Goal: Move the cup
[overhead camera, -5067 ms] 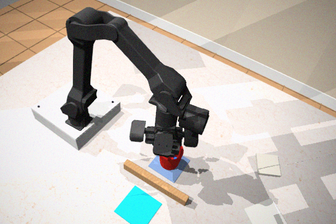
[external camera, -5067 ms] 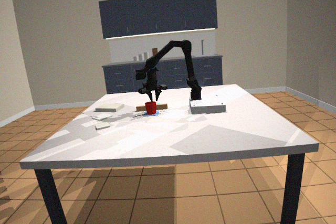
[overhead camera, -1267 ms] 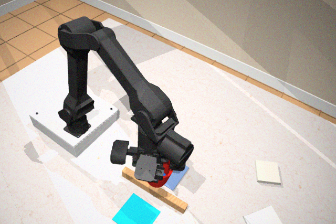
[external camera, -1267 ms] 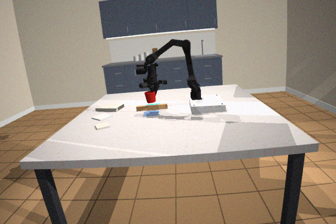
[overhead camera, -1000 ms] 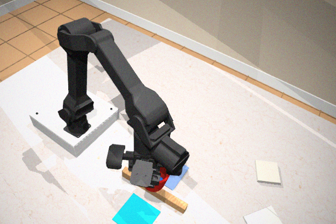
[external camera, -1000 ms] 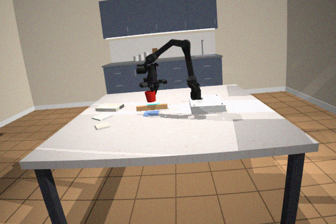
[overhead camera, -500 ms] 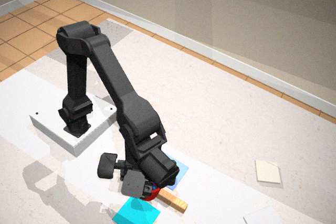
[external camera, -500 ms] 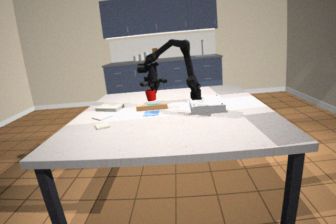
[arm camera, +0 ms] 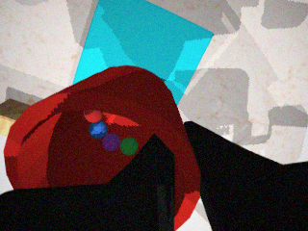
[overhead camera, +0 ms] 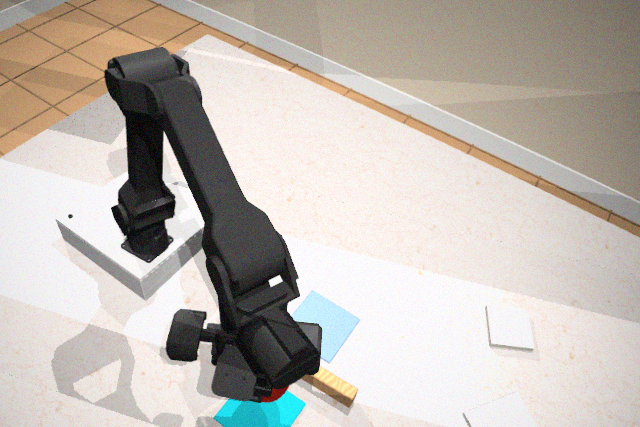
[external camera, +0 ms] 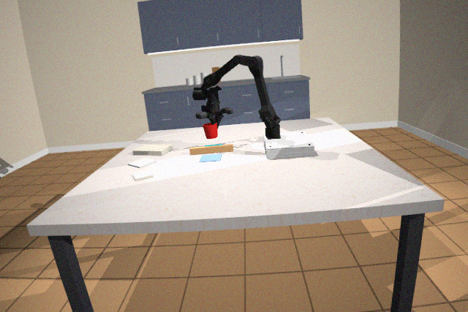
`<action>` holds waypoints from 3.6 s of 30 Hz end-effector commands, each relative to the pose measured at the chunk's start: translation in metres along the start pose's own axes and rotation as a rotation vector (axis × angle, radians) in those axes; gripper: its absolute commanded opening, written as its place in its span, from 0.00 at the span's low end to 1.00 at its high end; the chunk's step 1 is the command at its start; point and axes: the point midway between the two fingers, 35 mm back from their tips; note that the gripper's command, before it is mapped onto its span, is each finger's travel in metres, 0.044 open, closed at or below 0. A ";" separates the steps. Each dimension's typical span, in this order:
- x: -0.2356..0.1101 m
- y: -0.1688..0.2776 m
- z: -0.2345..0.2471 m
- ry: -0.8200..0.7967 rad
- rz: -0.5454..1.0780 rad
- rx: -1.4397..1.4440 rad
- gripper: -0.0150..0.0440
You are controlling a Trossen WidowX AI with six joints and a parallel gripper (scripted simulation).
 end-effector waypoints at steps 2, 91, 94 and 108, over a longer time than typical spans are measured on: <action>-0.001 -0.012 -0.003 0.003 -0.005 -0.004 0.25; 0.018 -0.020 -0.004 0.002 -0.005 -0.004 0.47; 0.013 -0.020 -0.004 0.002 -0.005 -0.004 0.47; 0.008 -0.019 -0.004 0.001 -0.002 0.001 0.83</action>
Point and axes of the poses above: the point midway between the two fingers, 35 mm back from their tips, its own x axis out along the fingers, its own z axis across the jaws, y = z × x, and after that the axes turned 15 degrees about x, right-handed
